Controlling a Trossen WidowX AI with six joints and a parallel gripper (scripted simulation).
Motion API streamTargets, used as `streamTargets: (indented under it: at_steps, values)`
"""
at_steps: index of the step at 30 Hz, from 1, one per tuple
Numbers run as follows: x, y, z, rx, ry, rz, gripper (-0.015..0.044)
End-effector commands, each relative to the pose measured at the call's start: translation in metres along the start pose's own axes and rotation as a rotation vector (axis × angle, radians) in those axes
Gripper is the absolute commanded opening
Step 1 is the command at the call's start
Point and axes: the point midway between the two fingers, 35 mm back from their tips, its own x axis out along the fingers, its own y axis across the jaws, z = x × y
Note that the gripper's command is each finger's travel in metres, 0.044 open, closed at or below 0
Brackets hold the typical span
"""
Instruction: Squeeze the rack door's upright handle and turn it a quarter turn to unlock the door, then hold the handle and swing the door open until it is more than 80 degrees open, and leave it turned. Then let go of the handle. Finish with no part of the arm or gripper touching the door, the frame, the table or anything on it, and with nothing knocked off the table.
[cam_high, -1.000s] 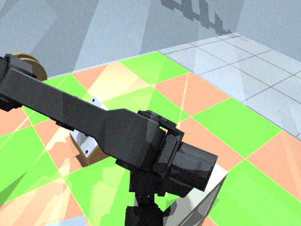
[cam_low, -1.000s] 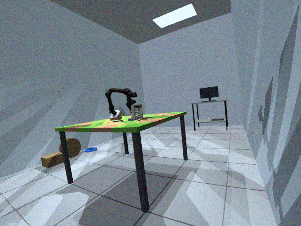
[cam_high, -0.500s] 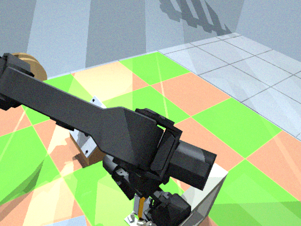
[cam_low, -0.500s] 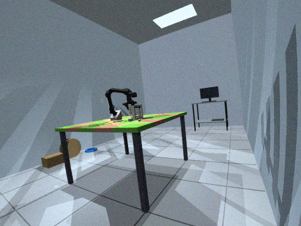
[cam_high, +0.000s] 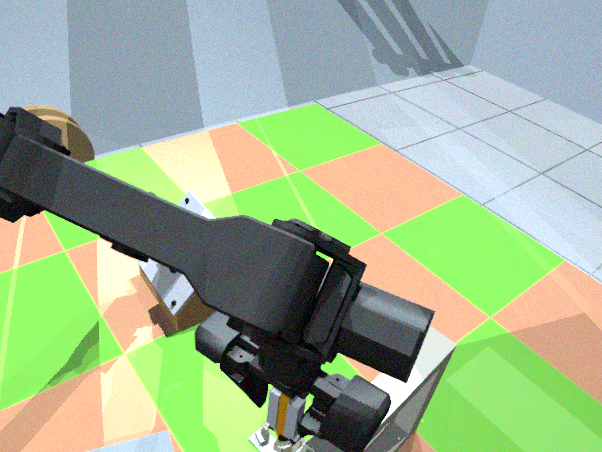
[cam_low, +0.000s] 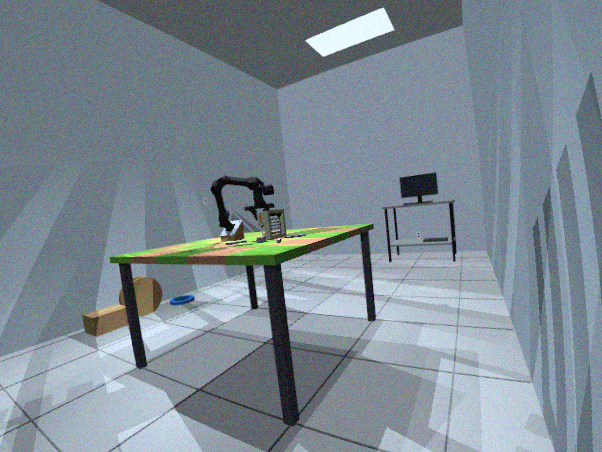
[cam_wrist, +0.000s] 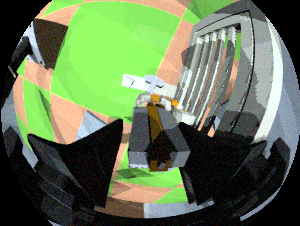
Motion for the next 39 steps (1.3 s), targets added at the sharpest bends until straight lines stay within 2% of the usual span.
streamTargets:
  at_steps: [1, 33, 39]
  values:
    - [0.0013, -0.0016, 0.0013, -0.009, 0.001, 0.000, 0.0229]
    - [0.0013, -0.0016, 0.0013, -0.009, 0.001, 0.000, 0.0016]
    - [0.0012, -0.0005, 0.0020, 0.022, 0.001, 0.000, 0.0011]
